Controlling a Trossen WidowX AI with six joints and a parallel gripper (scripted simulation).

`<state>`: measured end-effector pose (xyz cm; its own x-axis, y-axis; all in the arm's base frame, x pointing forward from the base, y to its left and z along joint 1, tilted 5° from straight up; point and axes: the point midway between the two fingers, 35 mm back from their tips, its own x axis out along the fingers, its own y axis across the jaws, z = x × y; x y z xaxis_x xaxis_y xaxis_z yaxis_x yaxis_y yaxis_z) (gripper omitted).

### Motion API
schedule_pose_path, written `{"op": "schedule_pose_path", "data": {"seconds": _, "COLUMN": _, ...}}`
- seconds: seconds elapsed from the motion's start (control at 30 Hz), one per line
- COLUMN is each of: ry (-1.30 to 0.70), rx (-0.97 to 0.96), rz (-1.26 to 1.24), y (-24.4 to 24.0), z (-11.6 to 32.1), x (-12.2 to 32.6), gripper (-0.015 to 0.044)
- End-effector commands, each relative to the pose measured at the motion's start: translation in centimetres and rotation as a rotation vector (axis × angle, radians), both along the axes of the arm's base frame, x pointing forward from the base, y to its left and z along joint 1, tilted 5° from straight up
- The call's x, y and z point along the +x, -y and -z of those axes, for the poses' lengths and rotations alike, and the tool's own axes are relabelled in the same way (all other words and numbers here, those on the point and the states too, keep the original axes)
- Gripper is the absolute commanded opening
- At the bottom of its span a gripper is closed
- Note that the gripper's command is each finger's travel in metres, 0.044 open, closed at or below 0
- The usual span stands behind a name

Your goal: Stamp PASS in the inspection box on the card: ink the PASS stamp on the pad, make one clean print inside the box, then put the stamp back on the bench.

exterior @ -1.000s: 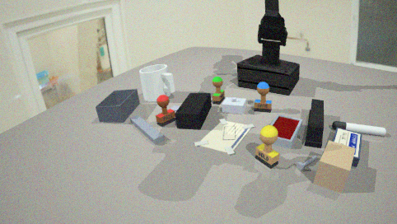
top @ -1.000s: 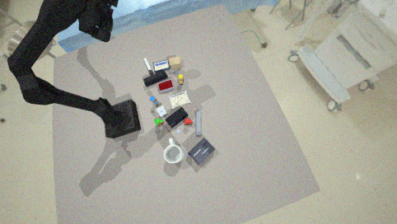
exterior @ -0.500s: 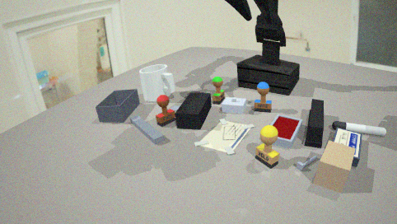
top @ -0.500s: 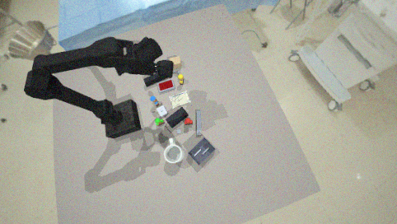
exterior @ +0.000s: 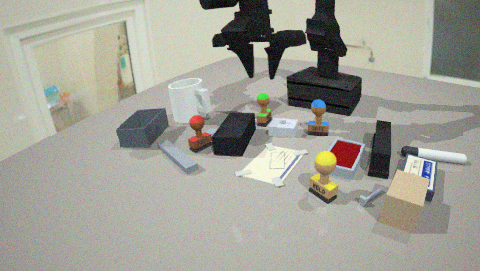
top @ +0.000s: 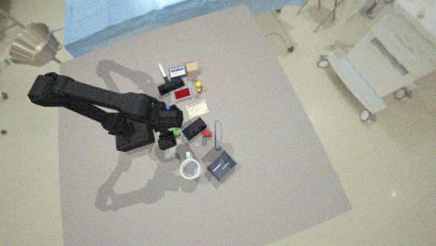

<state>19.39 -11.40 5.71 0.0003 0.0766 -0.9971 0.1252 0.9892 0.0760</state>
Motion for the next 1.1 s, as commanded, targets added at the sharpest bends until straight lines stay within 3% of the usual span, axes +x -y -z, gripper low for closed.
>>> {"op": "schedule_pose_path", "data": {"seconds": 0.0, "ry": -0.018, "rx": -0.009, "rz": 0.035, "y": 0.2, "z": 0.3, "x": -0.4, "gripper": 0.0213}}
{"op": "schedule_pose_path", "data": {"seconds": 1.07, "ry": -0.017, "rx": -0.009, "rz": 0.035, "y": -0.1, "z": 4.9, "x": 0.0, "gripper": 0.0213}}
